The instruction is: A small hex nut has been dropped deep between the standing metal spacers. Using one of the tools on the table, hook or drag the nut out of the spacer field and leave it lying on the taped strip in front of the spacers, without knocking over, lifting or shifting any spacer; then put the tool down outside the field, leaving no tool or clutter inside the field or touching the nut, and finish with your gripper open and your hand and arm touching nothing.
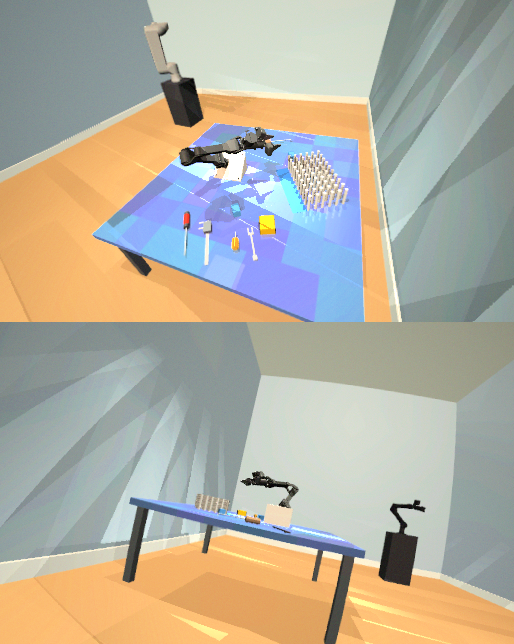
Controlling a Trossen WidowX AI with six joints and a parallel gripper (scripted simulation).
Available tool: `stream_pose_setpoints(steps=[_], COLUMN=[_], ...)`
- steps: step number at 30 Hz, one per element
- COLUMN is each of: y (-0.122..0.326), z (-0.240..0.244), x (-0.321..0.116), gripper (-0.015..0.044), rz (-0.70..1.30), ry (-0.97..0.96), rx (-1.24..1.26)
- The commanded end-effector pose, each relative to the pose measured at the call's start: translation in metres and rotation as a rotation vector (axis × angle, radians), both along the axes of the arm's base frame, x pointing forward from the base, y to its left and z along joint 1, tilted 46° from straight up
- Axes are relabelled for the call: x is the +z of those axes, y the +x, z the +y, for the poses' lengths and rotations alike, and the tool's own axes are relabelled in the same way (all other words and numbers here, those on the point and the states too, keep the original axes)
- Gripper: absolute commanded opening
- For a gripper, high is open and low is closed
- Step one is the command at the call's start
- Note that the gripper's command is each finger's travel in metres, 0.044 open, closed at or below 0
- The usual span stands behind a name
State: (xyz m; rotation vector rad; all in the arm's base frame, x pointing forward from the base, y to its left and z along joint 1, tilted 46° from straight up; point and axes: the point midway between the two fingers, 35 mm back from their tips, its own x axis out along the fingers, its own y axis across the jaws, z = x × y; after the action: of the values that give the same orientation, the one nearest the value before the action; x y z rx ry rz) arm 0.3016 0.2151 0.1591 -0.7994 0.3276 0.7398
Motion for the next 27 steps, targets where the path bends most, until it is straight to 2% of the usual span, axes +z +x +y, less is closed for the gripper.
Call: stream_pose_setpoints(steps=[1, 8, 27], y=[0.051, 0.109, 0.11], z=[-0.049, -0.145, -0.148], x=[-0.001, -0.004, -0.004], gripper=[0.044, 0.044, 0.044], rz=[-0.005, -0.051, -0.052], ry=[0.102, 0.274, 0.279], rx=[-0.262, -0.654, -0.664])
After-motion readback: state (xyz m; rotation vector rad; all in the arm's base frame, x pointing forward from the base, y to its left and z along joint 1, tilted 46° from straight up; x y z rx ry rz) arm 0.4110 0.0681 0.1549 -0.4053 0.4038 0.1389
